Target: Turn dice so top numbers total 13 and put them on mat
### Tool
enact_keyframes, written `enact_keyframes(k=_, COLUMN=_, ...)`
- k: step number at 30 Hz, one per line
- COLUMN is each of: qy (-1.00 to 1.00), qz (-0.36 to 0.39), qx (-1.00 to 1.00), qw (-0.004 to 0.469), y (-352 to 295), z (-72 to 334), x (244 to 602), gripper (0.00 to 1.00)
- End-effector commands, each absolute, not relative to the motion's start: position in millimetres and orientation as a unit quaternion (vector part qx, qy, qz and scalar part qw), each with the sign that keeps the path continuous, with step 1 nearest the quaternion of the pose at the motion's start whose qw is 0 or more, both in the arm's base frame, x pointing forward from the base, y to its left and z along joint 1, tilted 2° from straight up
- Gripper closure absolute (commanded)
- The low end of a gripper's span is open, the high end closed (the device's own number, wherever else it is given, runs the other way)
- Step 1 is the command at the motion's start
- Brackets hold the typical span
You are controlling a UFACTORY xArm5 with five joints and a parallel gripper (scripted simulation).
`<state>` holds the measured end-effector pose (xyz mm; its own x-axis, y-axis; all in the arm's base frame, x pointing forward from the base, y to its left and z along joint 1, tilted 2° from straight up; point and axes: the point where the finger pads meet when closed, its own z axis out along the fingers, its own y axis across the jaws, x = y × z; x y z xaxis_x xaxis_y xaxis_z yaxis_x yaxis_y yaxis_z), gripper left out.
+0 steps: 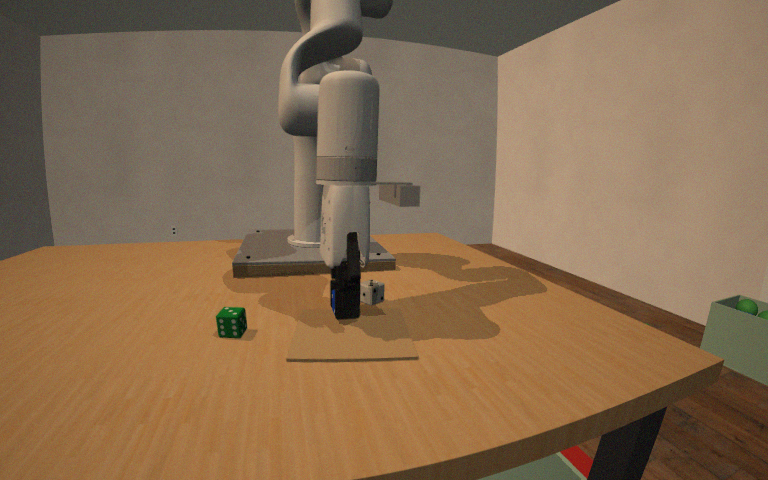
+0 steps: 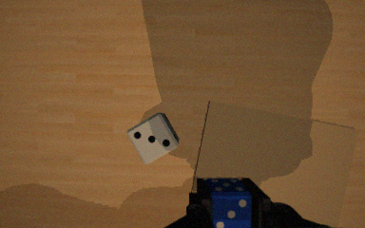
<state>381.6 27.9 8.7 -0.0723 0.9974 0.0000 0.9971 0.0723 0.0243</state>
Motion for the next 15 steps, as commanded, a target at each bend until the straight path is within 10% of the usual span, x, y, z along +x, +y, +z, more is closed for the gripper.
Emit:
enact_keyframes(k=1, qy=0.732, qz=0.01, qx=0.681, qw=0.009, y=28.0, z=9.5, x=382.9, gripper=0.73)
enact_keyframes(k=15, qy=0.732, qz=0.01, qx=0.681, qw=0.009, y=28.0, z=6.5, x=383.0, gripper=0.73)
